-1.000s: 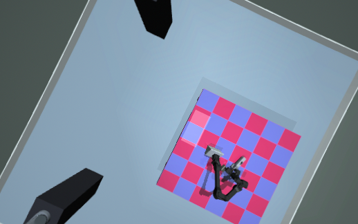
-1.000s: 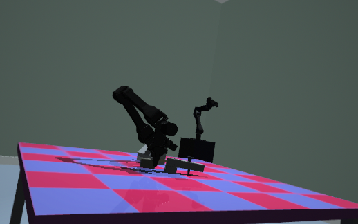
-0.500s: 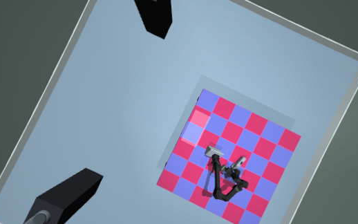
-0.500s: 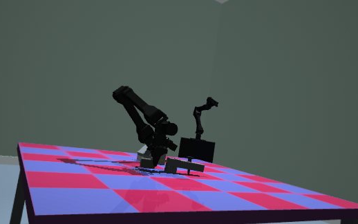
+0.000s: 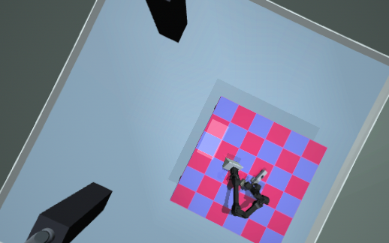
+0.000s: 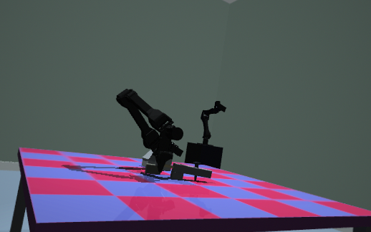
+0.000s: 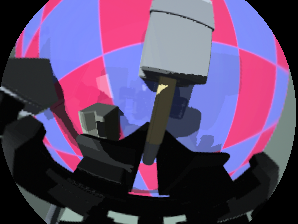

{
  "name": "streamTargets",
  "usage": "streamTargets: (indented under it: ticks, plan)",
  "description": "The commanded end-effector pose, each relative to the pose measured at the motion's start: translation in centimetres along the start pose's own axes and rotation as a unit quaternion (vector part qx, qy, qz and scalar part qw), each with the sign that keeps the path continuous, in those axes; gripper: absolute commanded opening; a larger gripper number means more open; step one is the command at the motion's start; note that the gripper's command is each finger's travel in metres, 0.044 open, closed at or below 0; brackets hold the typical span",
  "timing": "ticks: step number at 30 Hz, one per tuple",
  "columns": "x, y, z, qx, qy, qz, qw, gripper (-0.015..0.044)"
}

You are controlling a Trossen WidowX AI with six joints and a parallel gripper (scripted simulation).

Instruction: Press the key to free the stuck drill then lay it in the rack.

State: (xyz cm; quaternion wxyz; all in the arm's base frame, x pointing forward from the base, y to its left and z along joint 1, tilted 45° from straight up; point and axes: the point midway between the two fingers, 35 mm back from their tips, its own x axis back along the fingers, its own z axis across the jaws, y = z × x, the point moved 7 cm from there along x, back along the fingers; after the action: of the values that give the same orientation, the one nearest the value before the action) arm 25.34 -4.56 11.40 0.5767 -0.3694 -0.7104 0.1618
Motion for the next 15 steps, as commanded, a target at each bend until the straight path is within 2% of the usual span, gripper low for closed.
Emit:
streamTargets:
  ticks: [1, 15]
  plan:
    - [0.1, -0.5, 0.0, 0.001, -0.002, -0.002, 1.0, 0.0]
    - [0.4, -2.6, 0.0, 0.001, -0.002, -0.002, 1.0, 0.0]
